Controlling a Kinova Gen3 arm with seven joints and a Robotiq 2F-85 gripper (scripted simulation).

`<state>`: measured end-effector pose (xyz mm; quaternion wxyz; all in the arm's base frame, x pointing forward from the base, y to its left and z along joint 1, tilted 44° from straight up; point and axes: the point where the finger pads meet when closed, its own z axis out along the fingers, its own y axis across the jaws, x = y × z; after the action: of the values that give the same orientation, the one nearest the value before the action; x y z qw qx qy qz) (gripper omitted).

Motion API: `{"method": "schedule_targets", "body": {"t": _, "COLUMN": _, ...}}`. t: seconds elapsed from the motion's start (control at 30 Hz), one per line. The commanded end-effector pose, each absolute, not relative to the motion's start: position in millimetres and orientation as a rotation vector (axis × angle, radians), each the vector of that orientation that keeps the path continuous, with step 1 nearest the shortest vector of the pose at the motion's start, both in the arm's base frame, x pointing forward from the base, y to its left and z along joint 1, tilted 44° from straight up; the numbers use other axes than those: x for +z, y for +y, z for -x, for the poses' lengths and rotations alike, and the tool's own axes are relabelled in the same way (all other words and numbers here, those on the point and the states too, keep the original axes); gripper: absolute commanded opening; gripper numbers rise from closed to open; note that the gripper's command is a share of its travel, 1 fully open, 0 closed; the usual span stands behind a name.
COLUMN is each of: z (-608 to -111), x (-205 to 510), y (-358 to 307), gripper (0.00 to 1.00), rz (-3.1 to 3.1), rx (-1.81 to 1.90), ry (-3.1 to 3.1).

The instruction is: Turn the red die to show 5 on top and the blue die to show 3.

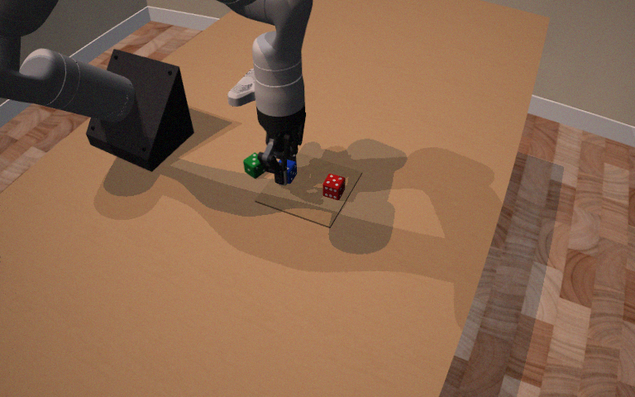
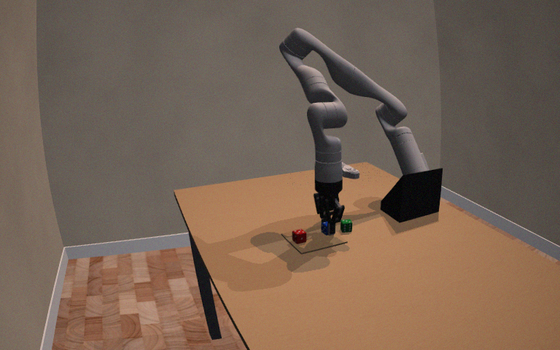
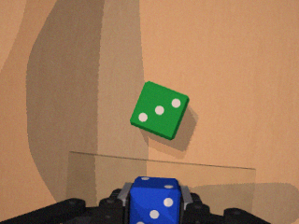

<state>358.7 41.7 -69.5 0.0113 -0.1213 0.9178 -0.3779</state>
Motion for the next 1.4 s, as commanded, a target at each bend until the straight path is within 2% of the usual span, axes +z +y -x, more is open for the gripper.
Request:
{"method": "schedule_targets", "body": {"t": 0.0, "z": -359.0, "x": -69.2, "y": 42.6, "gripper": 0.26, "rz": 0.379, "rx": -1.177, "ry": 2.862}}
{"method": "schedule_targets", "body": {"t": 1.37, "z": -359.5, "x": -72.1, "y": 39.8, "gripper": 0.26, "rz": 0.379, "rx": -1.177, "ry": 2.862}}
